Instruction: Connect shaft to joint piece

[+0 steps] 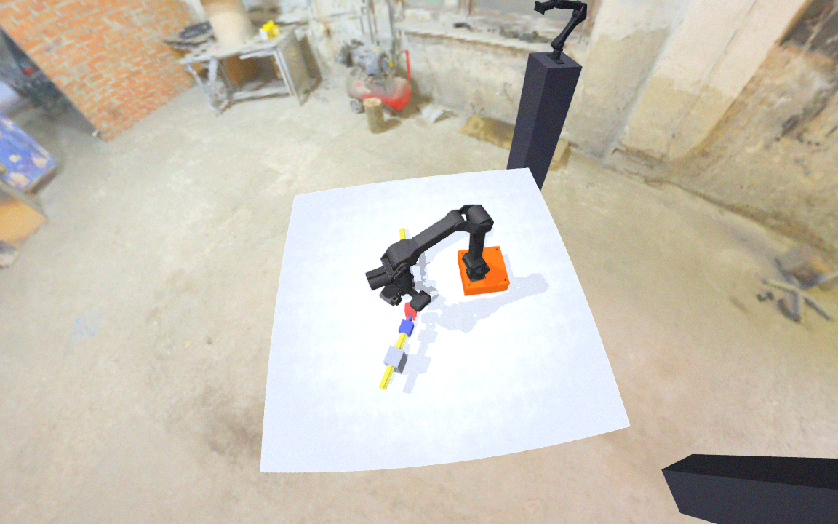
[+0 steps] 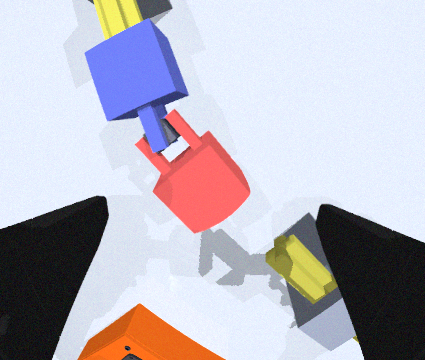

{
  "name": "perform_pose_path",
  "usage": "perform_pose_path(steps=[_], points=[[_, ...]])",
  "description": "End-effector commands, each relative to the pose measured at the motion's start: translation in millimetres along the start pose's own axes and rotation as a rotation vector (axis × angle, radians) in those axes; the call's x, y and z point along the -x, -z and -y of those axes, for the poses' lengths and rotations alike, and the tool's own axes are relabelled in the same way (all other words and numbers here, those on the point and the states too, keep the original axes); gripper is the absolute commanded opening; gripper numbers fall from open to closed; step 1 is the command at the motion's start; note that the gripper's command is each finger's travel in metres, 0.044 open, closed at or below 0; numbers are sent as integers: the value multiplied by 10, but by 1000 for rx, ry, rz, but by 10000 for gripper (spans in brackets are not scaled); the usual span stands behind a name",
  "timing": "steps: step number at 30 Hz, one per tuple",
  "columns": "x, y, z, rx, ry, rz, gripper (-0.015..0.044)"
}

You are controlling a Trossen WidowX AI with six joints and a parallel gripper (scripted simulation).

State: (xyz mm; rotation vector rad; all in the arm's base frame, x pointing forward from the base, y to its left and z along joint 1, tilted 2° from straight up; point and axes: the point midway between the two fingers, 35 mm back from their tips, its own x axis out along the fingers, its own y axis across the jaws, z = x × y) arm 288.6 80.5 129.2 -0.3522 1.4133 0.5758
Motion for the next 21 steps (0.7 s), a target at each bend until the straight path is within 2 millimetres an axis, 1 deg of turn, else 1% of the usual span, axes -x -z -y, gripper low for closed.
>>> perform_pose_path(steps=[1, 17, 19, 21], points=[[143, -22, -13, -136, 23, -16, 440], [677, -4, -115, -674, 112, -53, 440], [721, 2, -124, -718, 121, -54, 440], [726, 3, -125, -723, 122, -54, 440]])
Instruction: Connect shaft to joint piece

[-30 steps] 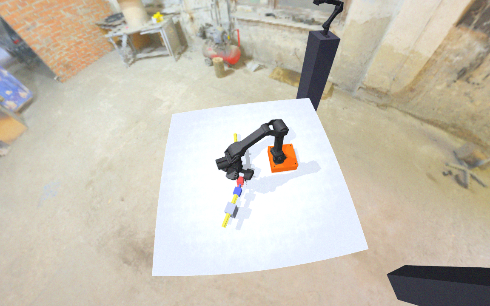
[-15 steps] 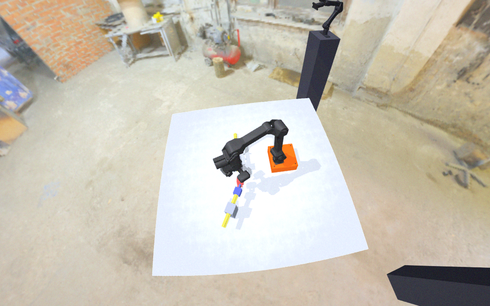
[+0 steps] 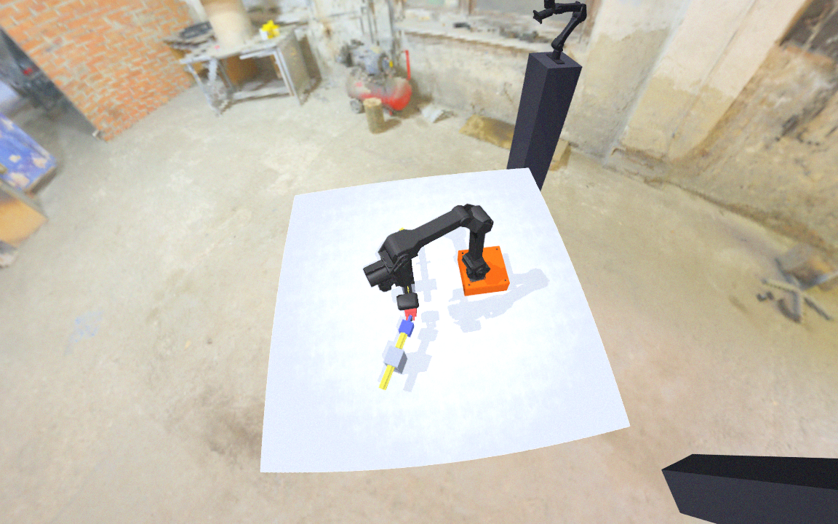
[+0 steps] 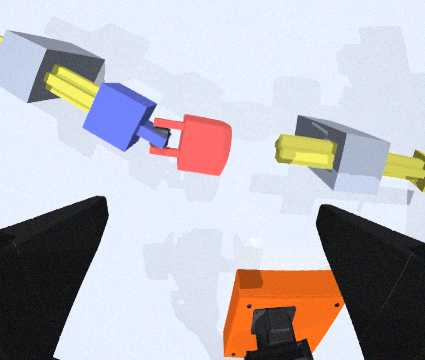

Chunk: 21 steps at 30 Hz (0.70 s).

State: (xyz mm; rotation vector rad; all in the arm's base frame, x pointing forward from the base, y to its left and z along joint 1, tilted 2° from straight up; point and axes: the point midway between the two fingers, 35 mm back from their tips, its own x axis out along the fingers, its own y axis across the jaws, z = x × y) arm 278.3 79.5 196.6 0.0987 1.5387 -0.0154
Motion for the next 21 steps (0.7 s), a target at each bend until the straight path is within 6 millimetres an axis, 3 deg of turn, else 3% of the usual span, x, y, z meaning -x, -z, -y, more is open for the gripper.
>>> perform_pose_path(steps=[1, 5, 11, 16, 21], points=[[54, 9, 7, -50, 14, 1, 440], [15, 12, 83, -50, 15, 1, 440], [-314, 133, 660, -51, 19, -2, 440], [-326, 139, 678, -56, 18, -2, 440], [-344, 140, 684, -194, 6, -1, 440]])
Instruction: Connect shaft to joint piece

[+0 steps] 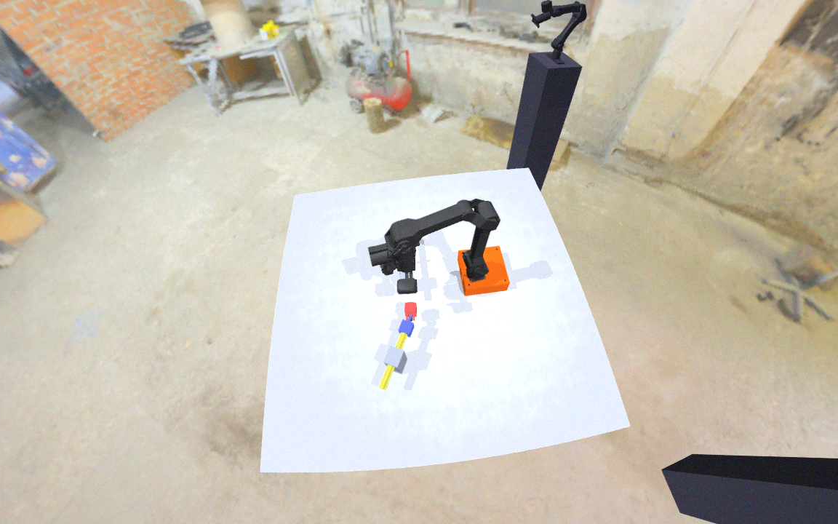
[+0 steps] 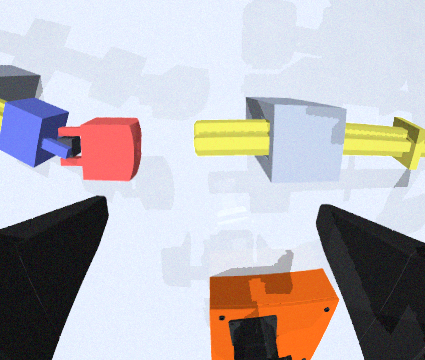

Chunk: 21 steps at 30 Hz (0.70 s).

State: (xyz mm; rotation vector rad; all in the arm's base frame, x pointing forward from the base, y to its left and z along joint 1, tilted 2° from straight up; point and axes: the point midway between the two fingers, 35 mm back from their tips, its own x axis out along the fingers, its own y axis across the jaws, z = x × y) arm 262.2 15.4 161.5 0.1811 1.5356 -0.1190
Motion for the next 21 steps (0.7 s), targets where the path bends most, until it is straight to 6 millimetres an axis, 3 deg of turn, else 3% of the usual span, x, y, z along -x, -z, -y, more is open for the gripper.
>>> perform_pose_path(steps=[1, 21], points=[[-37, 14, 18, -107, -11, -5, 440], [-119, 13, 43, -744, -63, -29, 440]])
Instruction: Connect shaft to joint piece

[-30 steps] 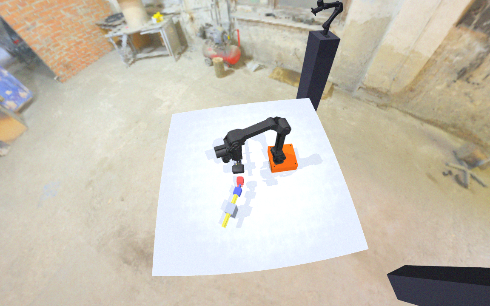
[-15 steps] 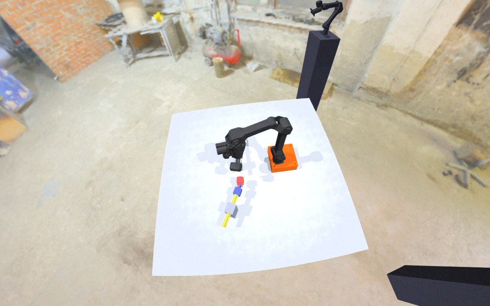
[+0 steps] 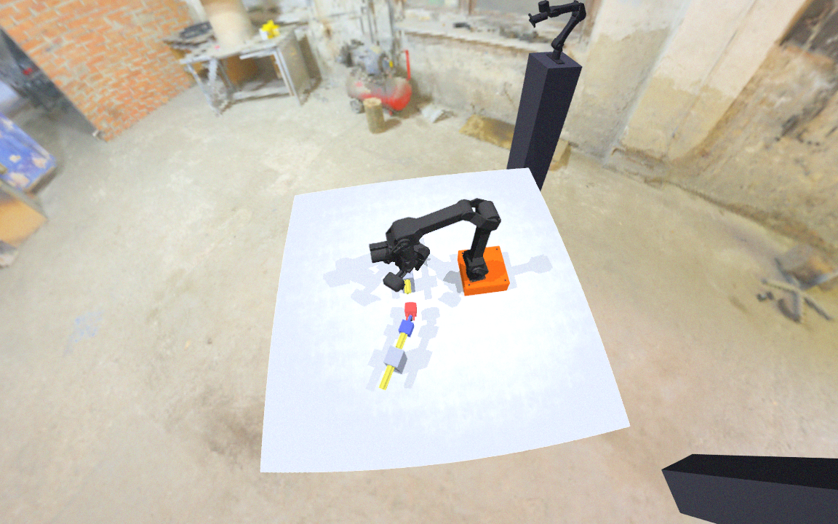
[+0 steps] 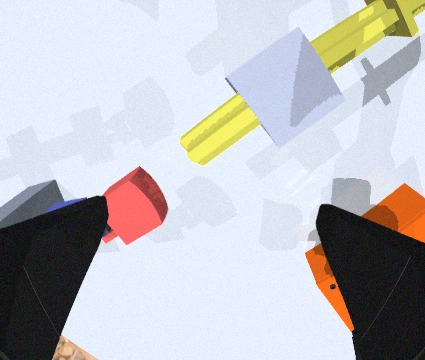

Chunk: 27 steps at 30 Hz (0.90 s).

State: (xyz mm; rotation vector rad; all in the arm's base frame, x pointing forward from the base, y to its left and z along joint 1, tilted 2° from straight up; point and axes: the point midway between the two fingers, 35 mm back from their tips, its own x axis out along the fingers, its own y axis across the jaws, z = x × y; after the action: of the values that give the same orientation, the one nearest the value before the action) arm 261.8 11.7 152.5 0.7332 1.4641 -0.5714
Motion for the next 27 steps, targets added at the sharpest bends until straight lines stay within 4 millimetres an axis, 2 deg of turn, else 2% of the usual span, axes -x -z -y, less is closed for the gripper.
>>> perform_pose_path(steps=[1, 27], points=[[-35, 8, 12, -131, -8, -14, 440], [-132, -16, 43, -953, -42, -81, 440]])
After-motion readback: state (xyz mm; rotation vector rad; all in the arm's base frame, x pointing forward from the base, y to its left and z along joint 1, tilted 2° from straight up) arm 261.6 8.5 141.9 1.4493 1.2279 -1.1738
